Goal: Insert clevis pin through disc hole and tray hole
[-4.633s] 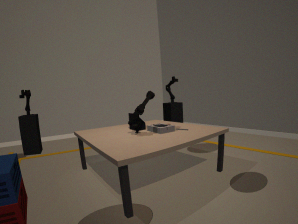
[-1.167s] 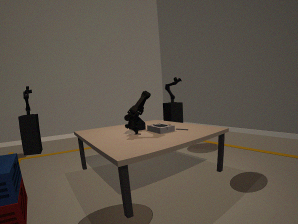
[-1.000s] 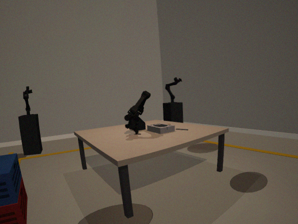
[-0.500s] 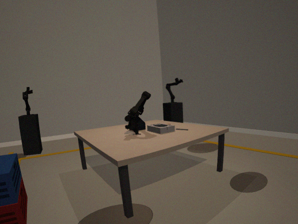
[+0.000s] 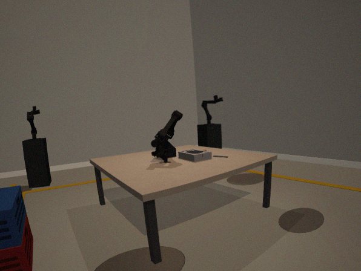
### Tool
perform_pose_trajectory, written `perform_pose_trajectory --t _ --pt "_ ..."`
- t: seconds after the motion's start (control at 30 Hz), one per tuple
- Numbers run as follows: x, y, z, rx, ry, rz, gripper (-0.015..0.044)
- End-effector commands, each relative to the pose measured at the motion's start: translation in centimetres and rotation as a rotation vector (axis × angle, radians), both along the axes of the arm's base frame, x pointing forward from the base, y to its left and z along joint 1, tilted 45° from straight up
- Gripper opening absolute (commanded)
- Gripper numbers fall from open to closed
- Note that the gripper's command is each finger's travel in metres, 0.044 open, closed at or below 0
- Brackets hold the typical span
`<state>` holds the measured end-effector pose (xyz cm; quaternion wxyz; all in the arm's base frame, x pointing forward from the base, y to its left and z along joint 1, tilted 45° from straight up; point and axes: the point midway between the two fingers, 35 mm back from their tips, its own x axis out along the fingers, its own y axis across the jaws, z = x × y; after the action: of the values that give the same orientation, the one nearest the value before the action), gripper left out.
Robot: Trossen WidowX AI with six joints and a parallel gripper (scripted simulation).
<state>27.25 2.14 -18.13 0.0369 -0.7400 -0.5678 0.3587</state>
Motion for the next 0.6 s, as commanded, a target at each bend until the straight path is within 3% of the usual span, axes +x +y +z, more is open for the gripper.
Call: perform_pose_trajectory --t 0.0,0.17,0.57 --pt "-0.05 0.06 -0.04 0.004 0.004 -0.003 0.0029" --pt "-0.05 0.06 -0.04 0.004 0.004 -0.003 0.0000" --pt "0.15 -0.84 0.84 0.000 0.001 -0.002 0.0000"
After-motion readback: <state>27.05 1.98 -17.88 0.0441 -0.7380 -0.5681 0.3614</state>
